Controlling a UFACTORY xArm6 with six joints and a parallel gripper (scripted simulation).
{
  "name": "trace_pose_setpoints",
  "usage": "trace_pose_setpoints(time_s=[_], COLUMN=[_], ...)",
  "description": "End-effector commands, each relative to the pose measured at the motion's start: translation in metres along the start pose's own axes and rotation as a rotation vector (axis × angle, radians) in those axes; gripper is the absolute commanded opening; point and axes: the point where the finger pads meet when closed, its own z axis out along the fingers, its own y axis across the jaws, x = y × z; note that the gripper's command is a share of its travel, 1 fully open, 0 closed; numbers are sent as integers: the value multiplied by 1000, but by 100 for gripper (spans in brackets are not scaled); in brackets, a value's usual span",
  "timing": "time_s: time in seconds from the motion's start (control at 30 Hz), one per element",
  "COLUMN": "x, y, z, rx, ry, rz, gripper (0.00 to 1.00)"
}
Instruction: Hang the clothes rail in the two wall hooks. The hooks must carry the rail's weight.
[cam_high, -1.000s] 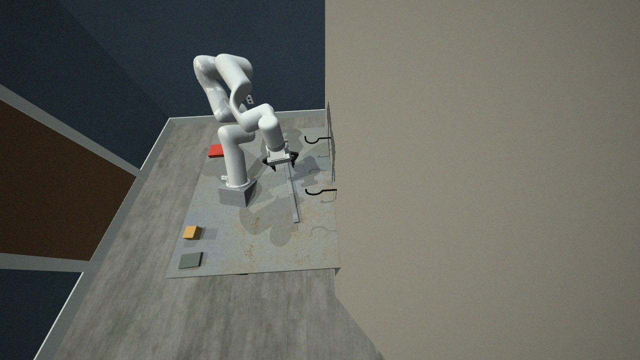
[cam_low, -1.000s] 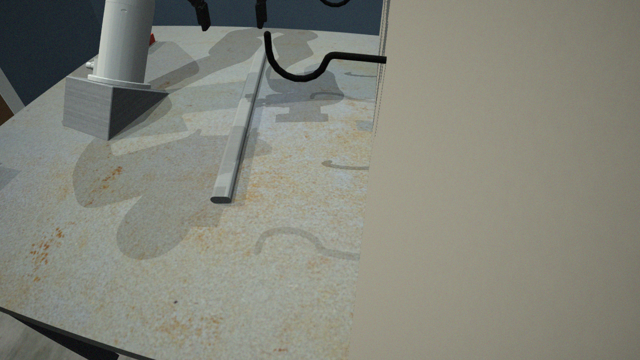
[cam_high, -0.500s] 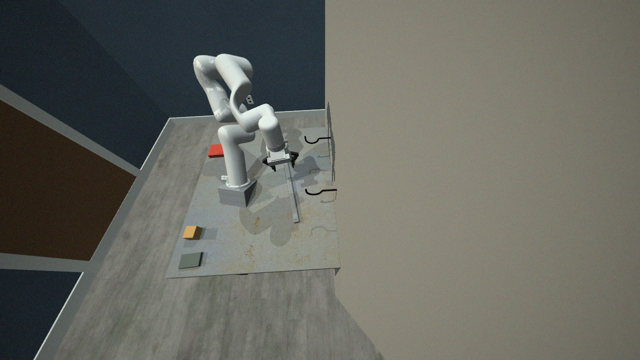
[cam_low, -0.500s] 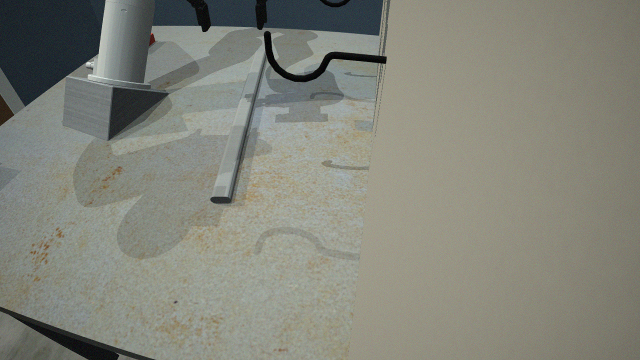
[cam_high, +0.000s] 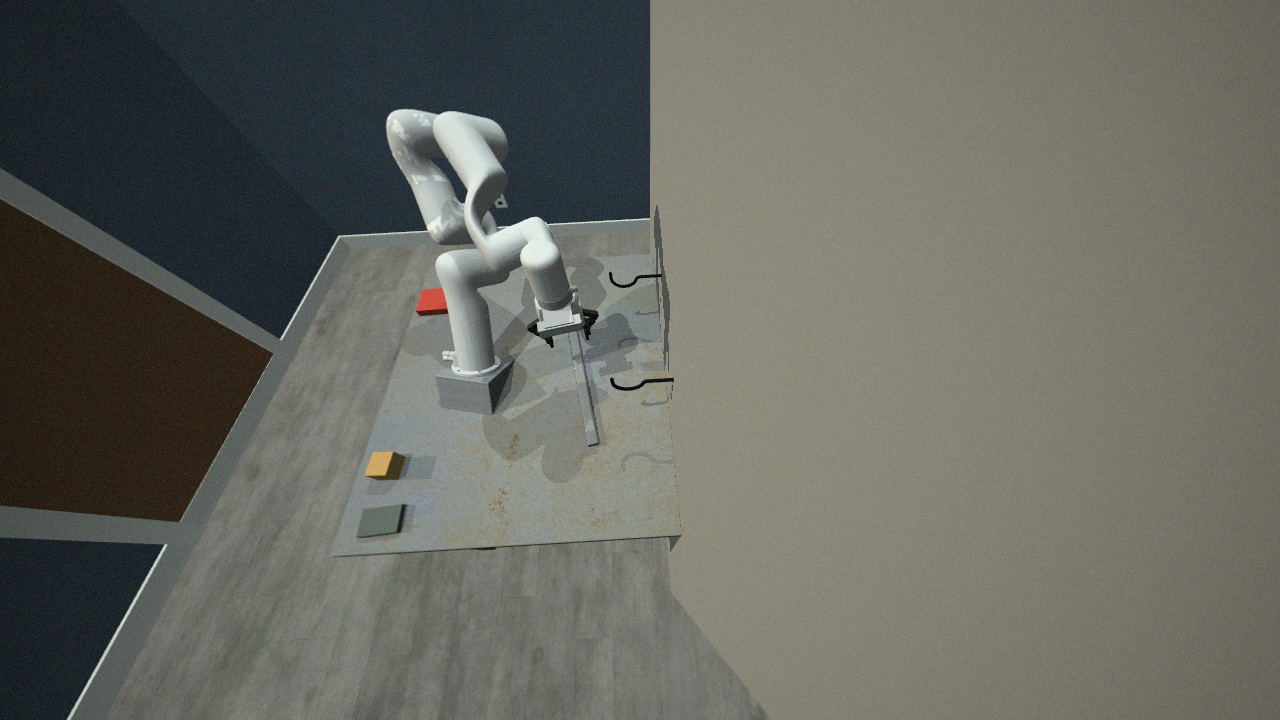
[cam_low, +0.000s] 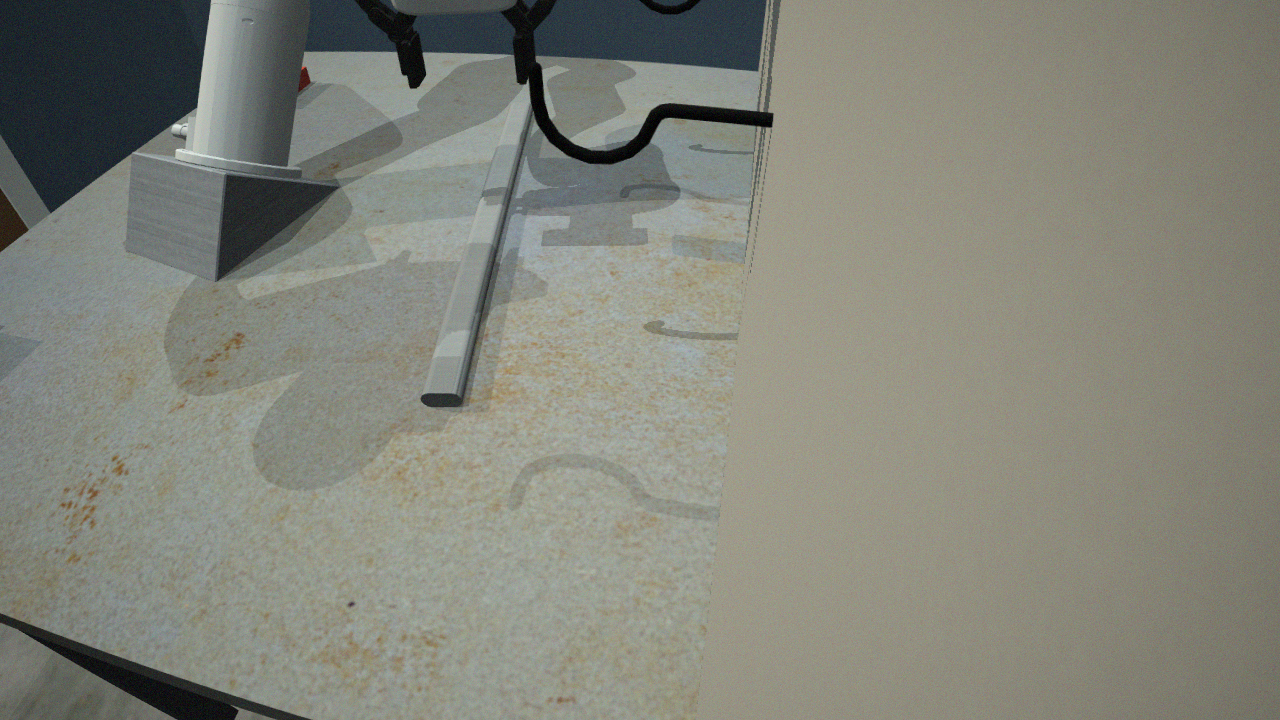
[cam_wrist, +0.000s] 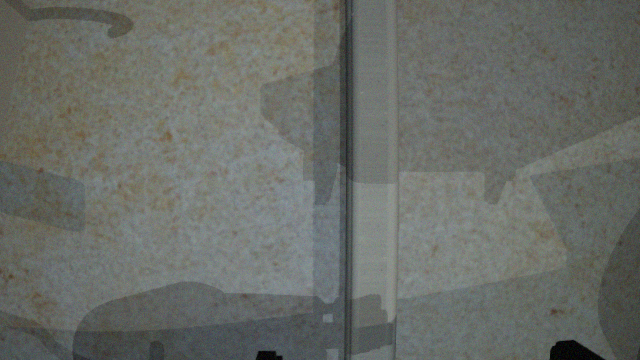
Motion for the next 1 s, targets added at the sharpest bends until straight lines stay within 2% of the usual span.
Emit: trace_pose_setpoints(time_s=[0.0,0.97], x=[1,1], y=[-1,-1], z=[7,51], rx=[2,2], ry=[3,2], rz=[-1,-1], gripper=[100,100])
